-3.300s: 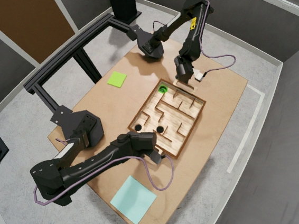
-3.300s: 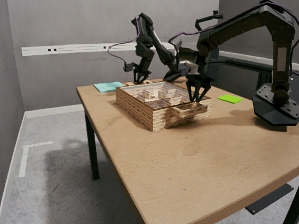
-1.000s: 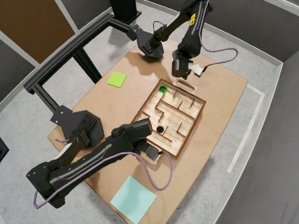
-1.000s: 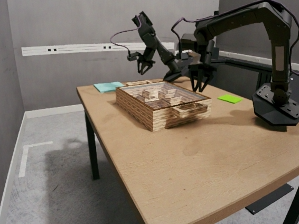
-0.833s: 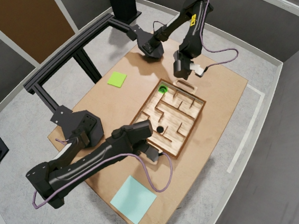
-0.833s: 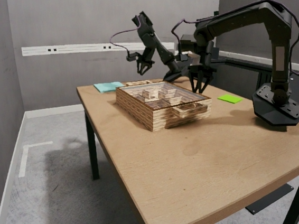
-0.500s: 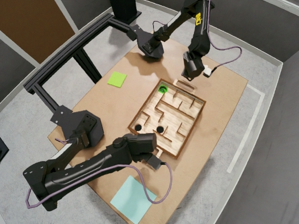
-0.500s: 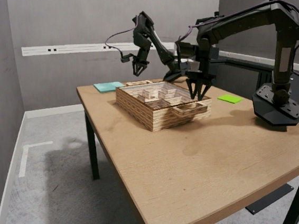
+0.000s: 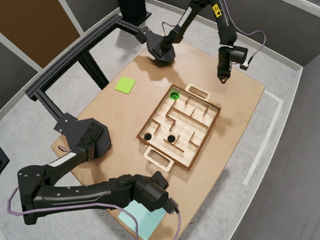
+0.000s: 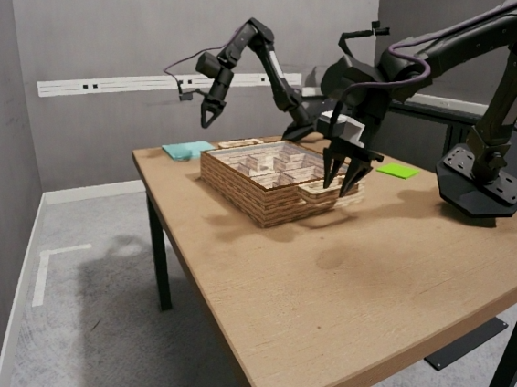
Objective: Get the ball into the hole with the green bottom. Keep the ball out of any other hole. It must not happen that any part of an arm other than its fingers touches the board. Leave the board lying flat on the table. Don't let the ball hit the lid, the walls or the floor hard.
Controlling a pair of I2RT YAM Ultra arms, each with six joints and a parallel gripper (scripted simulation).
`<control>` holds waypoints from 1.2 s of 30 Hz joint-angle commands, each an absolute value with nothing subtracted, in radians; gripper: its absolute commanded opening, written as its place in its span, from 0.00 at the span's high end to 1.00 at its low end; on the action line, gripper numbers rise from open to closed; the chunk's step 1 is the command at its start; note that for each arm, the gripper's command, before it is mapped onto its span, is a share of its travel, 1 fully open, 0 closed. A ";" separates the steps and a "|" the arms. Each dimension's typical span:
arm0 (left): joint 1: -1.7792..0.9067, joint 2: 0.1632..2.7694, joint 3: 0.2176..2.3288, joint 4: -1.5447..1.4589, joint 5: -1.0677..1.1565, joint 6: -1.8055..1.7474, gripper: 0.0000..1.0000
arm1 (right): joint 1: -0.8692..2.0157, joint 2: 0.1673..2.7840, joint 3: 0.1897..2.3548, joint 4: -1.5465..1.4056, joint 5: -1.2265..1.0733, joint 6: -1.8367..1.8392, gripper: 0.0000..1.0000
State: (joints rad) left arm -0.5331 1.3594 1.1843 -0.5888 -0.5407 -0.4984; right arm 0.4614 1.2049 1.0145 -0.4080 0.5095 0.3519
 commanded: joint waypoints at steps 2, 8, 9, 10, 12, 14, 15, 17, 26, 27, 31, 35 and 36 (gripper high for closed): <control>-0.504 1.326 1.149 -0.481 -0.429 -0.411 0.66 | 0.432 1.187 1.022 -0.329 0.409 0.296 0.66; -0.356 1.192 1.119 -0.296 -0.304 -0.226 0.66 | 0.300 1.098 1.062 -0.193 0.278 0.159 0.66; -0.328 1.170 1.111 -0.263 -0.278 -0.191 0.66 | 0.273 1.101 1.059 -0.167 0.246 0.135 0.66; -0.301 1.152 1.103 -0.232 -0.250 -0.158 0.66 | 0.247 1.095 1.059 -0.145 0.216 0.111 0.66; -0.264 1.183 1.081 -0.226 -0.188 -0.159 0.66 | 0.214 1.147 1.052 -0.153 0.167 0.121 0.66; -0.221 1.138 1.076 -0.182 -0.179 -0.142 0.66 | 0.183 1.071 1.063 -0.113 0.164 0.103 0.66; -0.200 1.112 1.083 -0.148 -0.161 -0.115 0.66 | 0.164 1.050 1.072 -0.087 0.148 0.081 0.66; -0.180 1.096 1.077 -0.120 -0.140 -0.087 0.66 | 0.146 1.043 1.075 -0.068 0.127 0.060 0.66; -0.021 1.022 1.046 0.027 0.021 0.039 0.66 | 0.007 1.024 1.084 0.030 -0.025 -0.026 0.66; -0.010 1.020 1.038 0.030 0.029 0.038 0.66 | -0.003 1.032 1.086 0.032 -0.031 -0.024 0.66; -0.001 1.011 1.075 0.015 0.022 -0.008 0.66 | -0.007 1.011 1.088 0.022 -0.021 0.012 0.66; 0.007 1.008 1.076 0.023 0.022 -0.010 0.66 | -0.016 1.013 1.092 0.025 -0.019 0.012 0.66; -0.009 1.014 1.071 0.022 0.025 -0.012 0.66 | 0.010 1.042 1.084 0.025 -0.022 0.011 0.66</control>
State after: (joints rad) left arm 0.0021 1.0447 1.0447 0.0006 0.0006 -0.0025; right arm -0.0059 1.0470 1.0485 0.0029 -0.0006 0.0063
